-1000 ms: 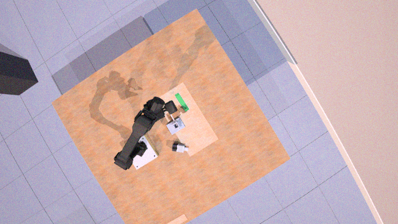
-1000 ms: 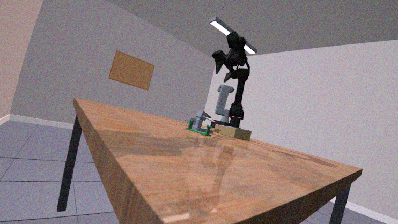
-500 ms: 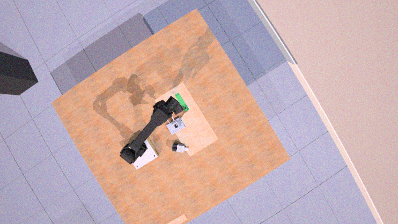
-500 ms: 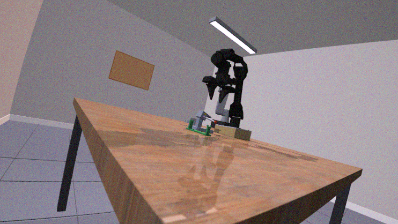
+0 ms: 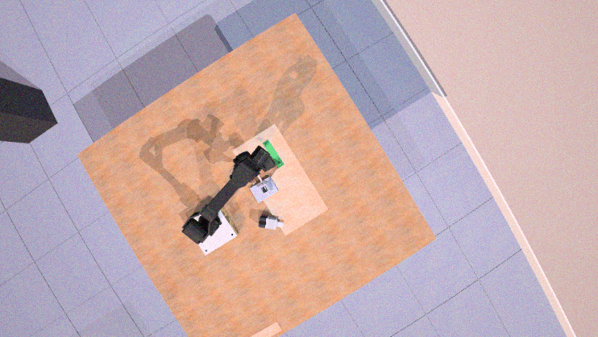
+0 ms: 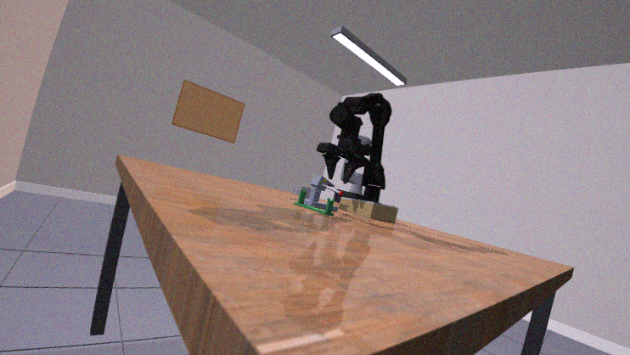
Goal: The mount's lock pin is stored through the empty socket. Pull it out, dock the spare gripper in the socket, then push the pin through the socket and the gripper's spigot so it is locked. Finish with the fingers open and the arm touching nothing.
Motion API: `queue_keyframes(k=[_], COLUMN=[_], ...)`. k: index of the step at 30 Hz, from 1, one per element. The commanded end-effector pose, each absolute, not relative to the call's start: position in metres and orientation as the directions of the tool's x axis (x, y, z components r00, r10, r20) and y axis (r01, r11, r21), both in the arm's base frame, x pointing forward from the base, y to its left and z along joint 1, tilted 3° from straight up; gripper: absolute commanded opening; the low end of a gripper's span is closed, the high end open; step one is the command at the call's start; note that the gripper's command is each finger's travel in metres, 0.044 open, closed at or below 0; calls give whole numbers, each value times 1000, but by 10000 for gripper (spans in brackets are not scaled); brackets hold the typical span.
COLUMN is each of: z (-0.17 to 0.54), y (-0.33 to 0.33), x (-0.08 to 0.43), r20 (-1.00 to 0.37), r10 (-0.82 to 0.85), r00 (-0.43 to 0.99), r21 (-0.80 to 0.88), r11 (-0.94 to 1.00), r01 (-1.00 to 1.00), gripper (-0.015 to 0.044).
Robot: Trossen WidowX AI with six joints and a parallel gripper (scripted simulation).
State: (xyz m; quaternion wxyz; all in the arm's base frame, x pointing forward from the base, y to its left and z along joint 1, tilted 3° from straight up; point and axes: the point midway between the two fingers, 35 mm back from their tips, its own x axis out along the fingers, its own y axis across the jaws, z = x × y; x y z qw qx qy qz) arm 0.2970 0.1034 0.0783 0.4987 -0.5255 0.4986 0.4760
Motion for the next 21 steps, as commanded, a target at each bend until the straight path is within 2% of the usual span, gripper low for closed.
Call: queue_keyframes(k=[1, 21], z=[69, 36], y=[103, 102], x=[295, 295], r20=[-998, -998], r10=[-50, -50], r00=[38, 38], r21=[-38, -37], r11=[-11, -11], r01=[-999, -999], gripper=[300, 300])
